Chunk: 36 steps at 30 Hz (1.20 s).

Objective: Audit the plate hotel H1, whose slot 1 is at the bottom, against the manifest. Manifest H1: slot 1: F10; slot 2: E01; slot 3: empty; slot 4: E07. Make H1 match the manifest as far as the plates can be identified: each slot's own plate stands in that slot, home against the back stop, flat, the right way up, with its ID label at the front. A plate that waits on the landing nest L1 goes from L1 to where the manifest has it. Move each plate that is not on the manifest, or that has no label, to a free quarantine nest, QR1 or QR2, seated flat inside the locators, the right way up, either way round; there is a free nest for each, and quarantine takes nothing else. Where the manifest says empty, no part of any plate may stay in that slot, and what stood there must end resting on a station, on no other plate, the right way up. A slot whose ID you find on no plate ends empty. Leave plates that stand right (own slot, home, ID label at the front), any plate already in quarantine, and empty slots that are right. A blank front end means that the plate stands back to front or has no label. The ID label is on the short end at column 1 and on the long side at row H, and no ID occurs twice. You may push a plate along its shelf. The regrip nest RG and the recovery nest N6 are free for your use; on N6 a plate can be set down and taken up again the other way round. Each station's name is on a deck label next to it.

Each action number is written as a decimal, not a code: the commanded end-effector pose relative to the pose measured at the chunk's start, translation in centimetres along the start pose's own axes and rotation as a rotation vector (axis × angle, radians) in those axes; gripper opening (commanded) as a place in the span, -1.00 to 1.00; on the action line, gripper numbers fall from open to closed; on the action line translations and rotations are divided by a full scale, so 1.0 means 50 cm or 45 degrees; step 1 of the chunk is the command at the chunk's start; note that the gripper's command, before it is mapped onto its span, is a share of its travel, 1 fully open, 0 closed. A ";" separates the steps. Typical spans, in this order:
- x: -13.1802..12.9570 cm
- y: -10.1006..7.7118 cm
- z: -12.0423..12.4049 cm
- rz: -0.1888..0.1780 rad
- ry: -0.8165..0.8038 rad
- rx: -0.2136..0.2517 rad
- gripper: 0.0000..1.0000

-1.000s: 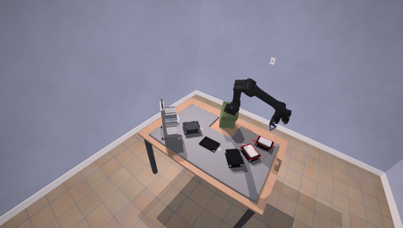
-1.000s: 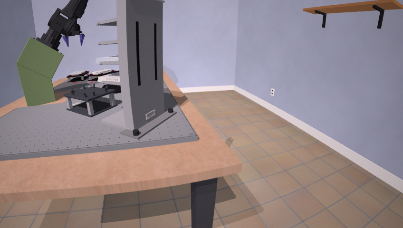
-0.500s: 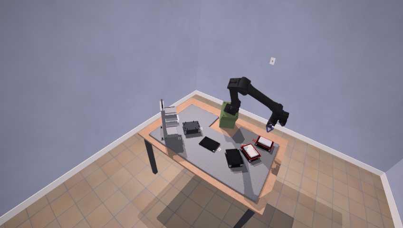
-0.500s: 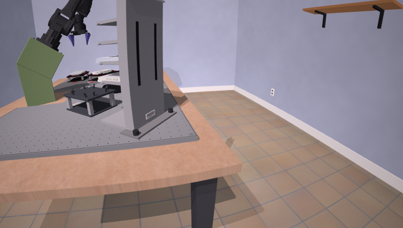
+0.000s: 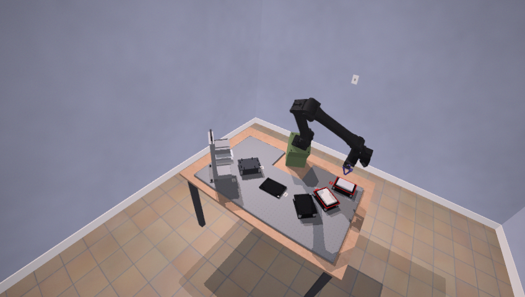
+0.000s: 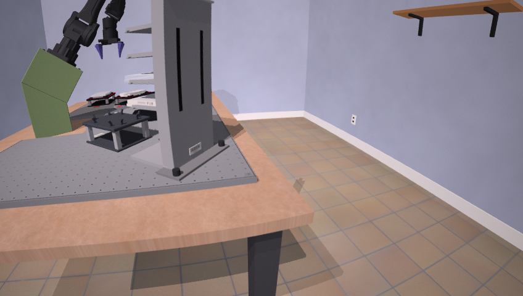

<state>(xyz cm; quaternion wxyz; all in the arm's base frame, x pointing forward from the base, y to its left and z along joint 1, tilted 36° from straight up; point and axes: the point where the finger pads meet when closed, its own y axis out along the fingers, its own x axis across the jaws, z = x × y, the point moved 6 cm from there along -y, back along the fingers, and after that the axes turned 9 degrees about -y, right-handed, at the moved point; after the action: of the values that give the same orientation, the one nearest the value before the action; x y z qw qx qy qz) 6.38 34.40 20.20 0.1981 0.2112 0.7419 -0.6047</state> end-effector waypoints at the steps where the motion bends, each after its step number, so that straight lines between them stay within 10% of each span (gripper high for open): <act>1: -0.026 -0.015 0.001 0.003 0.001 -0.040 1.00; 36: -0.205 -0.022 0.094 0.017 0.003 -0.049 1.00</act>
<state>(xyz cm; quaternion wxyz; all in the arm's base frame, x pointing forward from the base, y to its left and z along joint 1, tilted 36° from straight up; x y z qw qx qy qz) 14.28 28.89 24.67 0.1957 0.2145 0.7440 -0.6018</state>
